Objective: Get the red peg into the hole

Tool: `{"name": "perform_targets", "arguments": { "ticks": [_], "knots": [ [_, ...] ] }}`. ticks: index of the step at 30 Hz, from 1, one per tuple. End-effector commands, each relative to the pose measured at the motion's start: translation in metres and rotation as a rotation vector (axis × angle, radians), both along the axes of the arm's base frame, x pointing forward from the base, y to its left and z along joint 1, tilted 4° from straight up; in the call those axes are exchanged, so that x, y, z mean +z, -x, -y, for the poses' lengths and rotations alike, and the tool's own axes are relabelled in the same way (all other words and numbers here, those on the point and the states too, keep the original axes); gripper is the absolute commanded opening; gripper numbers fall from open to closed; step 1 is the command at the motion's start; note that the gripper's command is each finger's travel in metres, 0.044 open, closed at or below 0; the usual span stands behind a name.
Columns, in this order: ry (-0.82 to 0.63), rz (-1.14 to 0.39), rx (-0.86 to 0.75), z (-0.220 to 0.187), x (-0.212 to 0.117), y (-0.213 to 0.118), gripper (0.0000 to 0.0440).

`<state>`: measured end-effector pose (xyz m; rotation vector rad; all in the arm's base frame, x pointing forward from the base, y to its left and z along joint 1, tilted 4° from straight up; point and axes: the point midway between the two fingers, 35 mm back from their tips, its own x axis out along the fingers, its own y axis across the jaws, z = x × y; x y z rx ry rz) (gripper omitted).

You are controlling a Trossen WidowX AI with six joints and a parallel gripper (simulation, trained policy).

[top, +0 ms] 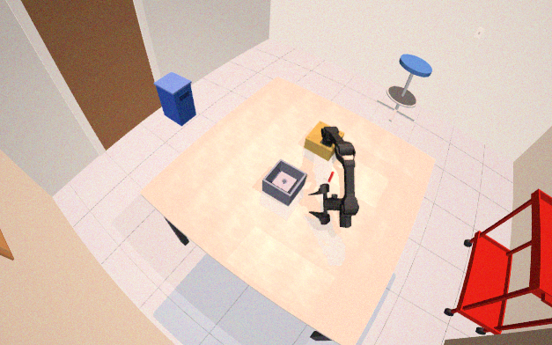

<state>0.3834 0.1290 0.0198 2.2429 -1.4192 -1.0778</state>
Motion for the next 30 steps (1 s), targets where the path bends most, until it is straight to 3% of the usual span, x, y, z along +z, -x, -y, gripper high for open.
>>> {"name": "perform_targets", "arguments": {
  "ticks": [1, 5, 30],
  "knots": [
    [-0.02, 0.023, -0.017, -0.001, 0.003, 0.0, 0.0411],
    [-0.098, 0.114, -0.088, -0.002, 0.014, 0.0, 0.044],
    [-0.558, 0.71, -0.572, -0.018, 0.111, 0.015, 0.044]
  ]
}}
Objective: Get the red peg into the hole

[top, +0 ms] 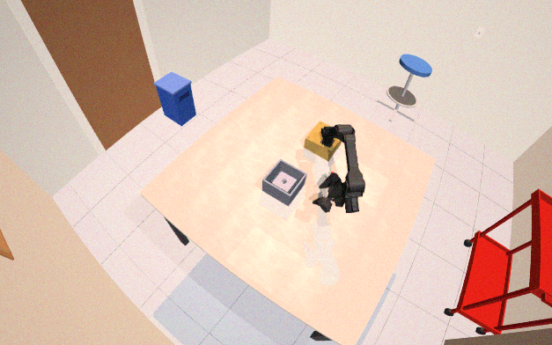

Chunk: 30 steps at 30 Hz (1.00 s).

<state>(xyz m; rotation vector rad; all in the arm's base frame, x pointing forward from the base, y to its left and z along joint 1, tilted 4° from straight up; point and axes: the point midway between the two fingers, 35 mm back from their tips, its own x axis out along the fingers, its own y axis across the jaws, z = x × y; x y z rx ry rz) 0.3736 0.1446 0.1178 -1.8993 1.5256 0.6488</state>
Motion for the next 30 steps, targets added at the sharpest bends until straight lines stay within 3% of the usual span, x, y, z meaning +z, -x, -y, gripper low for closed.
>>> {"name": "perform_targets", "arguments": {
  "ticks": [1, 14, 30],
  "knots": [
    [-0.08, 0.094, -0.09, -0.003, 0.016, 0.007, 0.044],
    [-0.314, 0.345, -0.435, -0.009, 0.045, 0.037, 0.044],
    [-0.471, 0.558, -0.951, -0.003, 0.048, 0.088, 0.044]
  ]
}}
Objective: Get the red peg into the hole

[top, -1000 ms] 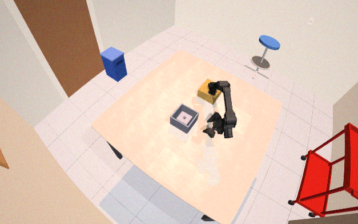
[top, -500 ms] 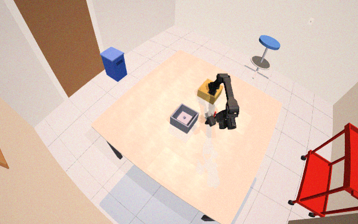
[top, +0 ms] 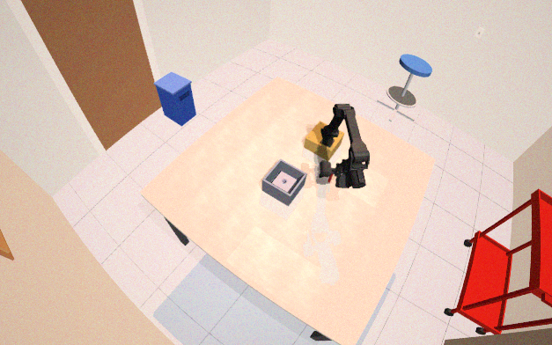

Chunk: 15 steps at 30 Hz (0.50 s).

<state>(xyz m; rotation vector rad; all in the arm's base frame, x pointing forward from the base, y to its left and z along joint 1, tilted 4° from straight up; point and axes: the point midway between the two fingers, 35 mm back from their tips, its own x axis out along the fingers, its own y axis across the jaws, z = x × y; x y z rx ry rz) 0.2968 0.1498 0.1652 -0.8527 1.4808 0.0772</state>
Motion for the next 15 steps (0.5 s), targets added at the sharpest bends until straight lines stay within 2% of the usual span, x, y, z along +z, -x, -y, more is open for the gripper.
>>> {"name": "perform_targets", "arguments": {
  "ticks": [1, 15],
  "knots": [
    [-0.042, 0.036, -0.138, 0.003, 0.0, 0.015, 0.044],
    [-0.117, 0.123, -0.617, 0.022, -0.01, 0.058, 0.043]
  ]
}}
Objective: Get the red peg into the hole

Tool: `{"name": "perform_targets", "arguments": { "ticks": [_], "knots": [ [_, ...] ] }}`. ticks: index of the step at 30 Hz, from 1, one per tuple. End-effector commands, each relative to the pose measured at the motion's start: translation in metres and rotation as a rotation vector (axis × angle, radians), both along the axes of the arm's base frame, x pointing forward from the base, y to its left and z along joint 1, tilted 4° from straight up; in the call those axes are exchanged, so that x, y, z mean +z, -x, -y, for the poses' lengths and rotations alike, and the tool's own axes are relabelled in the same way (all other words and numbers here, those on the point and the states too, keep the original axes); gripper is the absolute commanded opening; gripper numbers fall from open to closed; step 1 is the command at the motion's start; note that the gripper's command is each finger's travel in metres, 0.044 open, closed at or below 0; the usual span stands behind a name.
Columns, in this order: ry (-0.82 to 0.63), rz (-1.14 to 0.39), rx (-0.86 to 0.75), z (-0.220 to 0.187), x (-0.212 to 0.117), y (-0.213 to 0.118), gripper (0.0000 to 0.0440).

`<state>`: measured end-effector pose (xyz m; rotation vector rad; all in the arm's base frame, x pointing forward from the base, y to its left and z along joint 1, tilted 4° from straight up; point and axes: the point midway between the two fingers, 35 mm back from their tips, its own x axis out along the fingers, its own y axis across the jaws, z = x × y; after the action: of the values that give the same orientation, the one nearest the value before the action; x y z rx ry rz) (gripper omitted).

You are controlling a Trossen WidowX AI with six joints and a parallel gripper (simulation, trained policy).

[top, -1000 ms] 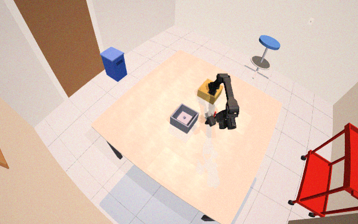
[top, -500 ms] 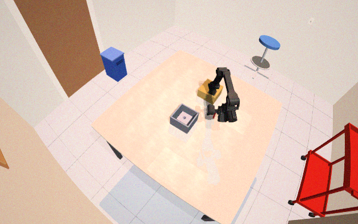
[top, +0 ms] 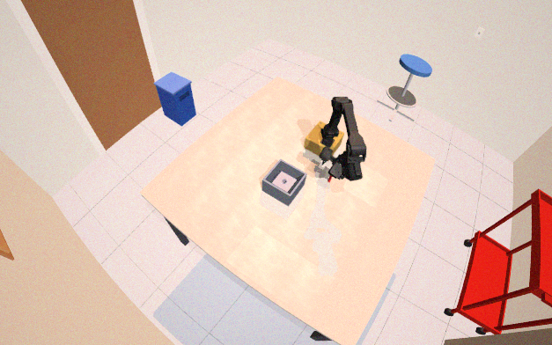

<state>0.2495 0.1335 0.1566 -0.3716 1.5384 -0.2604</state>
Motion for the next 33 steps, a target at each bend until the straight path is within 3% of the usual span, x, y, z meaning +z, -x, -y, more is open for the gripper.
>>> {"name": "perform_targets", "arguments": {
  "ticks": [1, 17, 33],
  "knots": [
    [-0.014, 0.019, -0.145, 0.007, -0.003, 0.014, 0.0428],
    [-0.035, 0.077, -0.668, 0.033, -0.04, 0.057, 0.0395],
    [-0.091, 0.15, -0.938, 0.034, -0.1, 0.064, 0.0379]
  ]
}}
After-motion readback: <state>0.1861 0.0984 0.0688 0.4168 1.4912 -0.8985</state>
